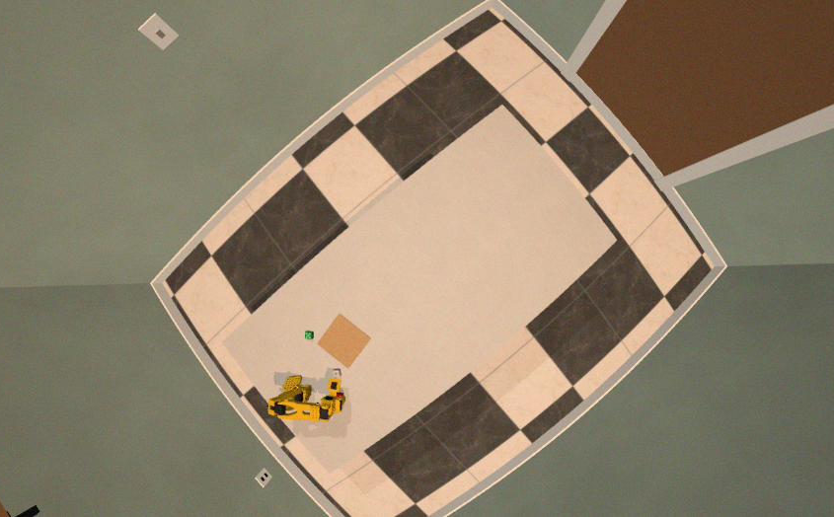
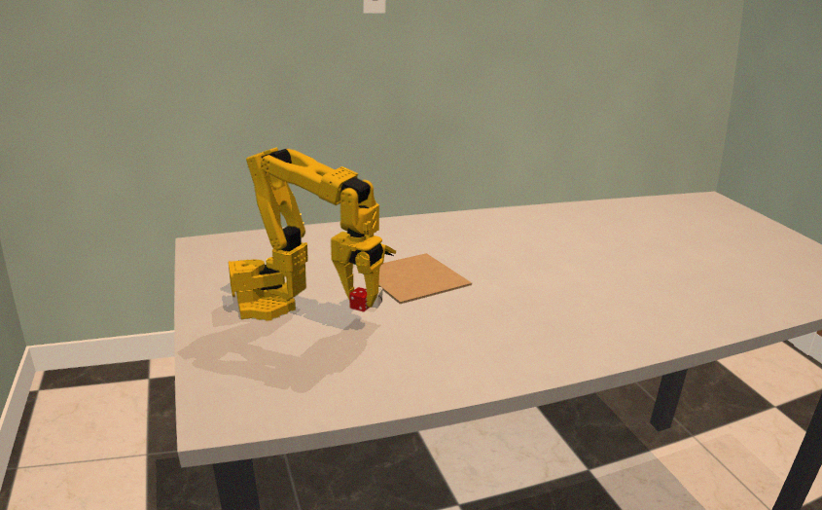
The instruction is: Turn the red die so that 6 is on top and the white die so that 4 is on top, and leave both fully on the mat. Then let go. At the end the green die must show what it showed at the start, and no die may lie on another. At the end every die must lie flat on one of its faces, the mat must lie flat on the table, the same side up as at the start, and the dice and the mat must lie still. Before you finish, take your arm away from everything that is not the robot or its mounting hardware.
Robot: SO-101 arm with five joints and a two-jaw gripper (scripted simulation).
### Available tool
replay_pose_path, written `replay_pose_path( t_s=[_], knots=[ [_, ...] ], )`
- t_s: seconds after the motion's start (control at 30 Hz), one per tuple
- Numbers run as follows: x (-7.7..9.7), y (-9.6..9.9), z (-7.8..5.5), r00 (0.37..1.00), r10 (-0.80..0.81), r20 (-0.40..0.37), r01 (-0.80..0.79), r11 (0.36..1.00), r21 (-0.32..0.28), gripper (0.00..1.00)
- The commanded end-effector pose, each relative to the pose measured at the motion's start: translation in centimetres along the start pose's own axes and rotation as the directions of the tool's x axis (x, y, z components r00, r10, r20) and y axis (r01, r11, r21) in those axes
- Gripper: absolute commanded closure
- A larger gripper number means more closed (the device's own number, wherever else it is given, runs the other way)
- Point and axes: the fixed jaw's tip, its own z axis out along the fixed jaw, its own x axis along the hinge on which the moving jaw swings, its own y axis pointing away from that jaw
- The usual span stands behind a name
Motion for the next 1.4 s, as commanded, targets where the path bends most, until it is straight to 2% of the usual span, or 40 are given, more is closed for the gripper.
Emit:
replay_pose_path(
  t_s=[0.0,1.37],
  knots=[
    [0.1,-0.4,-0.1,1.000,0.016,0.002,-0.016,0.999,0.034,1.00],
    [0.1,-0.4,1.3,1.000,0.016,0.002,-0.016,0.999,0.034,1.00]
  ],
)
